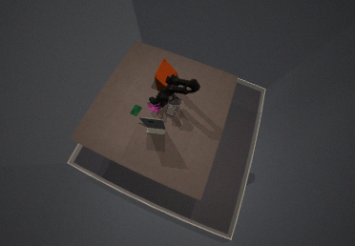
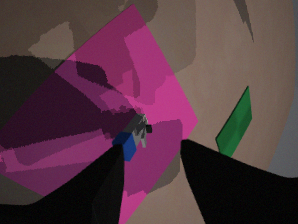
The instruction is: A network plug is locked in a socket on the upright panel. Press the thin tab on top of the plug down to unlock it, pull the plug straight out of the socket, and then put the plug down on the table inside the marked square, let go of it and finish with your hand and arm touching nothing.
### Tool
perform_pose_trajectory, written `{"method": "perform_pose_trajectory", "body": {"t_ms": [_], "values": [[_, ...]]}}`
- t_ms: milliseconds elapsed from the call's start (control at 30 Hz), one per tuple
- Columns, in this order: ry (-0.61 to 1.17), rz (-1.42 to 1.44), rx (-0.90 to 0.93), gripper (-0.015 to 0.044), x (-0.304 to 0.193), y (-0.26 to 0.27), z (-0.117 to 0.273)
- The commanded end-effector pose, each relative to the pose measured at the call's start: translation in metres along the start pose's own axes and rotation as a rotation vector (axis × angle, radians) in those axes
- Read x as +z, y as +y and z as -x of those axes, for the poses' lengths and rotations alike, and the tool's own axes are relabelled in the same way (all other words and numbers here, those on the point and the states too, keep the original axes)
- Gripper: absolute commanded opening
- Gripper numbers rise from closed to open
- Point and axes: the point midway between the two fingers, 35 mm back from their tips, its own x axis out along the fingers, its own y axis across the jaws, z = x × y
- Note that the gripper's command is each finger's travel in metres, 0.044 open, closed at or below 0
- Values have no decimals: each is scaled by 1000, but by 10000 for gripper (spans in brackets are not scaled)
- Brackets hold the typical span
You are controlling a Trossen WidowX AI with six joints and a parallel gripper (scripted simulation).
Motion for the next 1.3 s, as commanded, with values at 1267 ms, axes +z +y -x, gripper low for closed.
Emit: {"method": "perform_pose_trajectory", "body": {"t_ms": [1267], "values": [[7, 7, -1, 156, -1, -17, 26]]}}
